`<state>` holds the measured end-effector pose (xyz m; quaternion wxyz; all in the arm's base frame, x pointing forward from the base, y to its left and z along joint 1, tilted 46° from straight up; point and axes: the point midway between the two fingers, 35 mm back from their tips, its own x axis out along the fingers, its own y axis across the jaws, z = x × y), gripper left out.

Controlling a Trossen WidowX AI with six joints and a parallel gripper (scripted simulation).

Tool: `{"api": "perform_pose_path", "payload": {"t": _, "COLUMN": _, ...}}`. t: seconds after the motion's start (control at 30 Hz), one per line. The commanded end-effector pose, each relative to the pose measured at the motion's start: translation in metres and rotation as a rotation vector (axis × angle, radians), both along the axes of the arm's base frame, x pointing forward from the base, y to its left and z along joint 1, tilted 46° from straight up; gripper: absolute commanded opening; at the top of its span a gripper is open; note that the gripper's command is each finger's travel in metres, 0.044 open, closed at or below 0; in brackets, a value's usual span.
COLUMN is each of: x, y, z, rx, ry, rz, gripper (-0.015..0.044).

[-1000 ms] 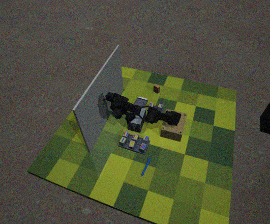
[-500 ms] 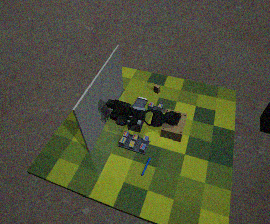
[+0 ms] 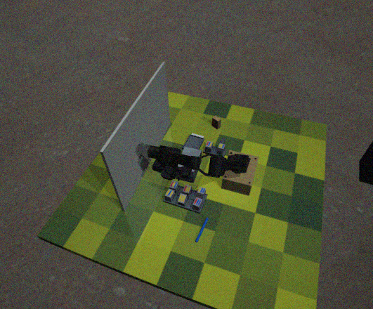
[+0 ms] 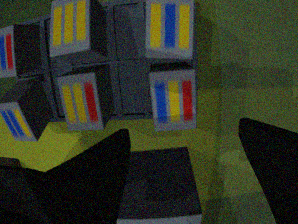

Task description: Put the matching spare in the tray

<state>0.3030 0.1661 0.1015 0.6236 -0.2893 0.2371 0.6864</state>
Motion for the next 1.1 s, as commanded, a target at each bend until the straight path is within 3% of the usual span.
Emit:
{"api": "perform_pose_path", "payload": {"t": 0.0, "x": -0.001, "y": 0.002, "z": -0.002, "rx": 0.000, "ry": 0.004, "rz": -0.002, "gripper": 0.0300}}
{"api": "perform_pose_path", "payload": {"t": 1.07, "x": -0.002, "y": 0.038, "z": -0.037, "rx": -0.001, "ry": 0.004, "rz": -0.002, "gripper": 0.0300}}
